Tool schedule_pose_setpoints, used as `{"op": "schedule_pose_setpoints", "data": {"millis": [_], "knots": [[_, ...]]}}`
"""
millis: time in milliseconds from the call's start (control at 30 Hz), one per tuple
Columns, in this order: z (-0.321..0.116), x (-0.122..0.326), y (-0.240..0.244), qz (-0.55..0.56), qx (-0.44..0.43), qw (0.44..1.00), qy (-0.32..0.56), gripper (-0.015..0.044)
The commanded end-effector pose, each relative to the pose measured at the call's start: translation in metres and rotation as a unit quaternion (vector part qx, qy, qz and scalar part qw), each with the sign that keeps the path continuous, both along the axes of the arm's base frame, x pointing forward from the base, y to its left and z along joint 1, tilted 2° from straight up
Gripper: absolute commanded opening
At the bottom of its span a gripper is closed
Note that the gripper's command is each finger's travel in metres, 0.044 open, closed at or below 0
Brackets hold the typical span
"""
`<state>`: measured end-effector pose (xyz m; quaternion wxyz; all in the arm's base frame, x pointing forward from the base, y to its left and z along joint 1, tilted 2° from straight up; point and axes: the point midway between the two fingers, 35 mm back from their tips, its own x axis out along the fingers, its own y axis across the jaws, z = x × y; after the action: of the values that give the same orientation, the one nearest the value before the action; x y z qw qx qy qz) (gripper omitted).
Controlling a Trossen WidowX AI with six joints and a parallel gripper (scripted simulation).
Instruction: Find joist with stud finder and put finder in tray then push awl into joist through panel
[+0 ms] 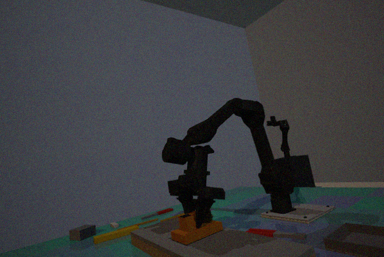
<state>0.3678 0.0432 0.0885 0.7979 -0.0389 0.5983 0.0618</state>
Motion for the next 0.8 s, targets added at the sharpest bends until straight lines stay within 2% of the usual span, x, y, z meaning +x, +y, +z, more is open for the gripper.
{"op": "schedule_pose_setpoints", "data": {"millis": [0,767], "knots": [[0.0,0.002,-0.019,-0.001,-0.002,1.0,0.0,0.0],[0.0,0.014,-0.106,-0.001,-0.007,1.0,-0.001,0.0]]}}
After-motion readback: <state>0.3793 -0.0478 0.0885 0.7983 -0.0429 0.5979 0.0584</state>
